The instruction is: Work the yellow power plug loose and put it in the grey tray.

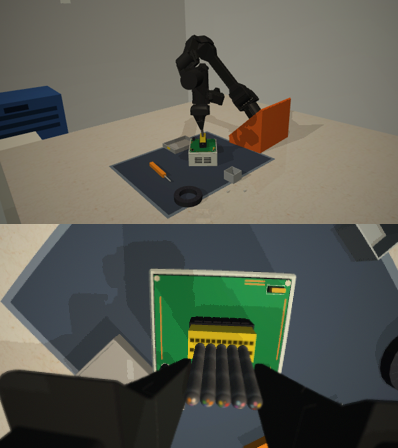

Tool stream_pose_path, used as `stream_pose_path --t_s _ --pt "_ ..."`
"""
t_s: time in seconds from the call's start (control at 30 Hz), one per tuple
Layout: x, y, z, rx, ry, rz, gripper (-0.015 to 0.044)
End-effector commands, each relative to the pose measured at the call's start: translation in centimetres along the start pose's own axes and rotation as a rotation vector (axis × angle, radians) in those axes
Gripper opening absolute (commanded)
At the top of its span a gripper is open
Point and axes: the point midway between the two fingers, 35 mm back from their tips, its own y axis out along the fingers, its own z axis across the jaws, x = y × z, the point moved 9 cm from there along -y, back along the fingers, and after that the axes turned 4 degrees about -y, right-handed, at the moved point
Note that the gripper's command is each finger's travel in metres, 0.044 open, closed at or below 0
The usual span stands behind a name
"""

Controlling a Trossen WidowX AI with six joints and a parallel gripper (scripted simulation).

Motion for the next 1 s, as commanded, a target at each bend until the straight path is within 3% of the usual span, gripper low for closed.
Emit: stream_pose_path --t_s 0.0,0.27,0.7,0.97 --pt "0.2 -1.6 -1.0 0.055 -0.020 0.006 0.0000" --pt "0.1 -1.4 -3.5 0.196 -0.018 -0.003 0.0000" --pt "0.3 -2.1 1.2 -0.073 -0.021 0.013 0.0000" --pt "0.2 -2.3 -0.8 0.039 -0.020 0.007 0.0000"
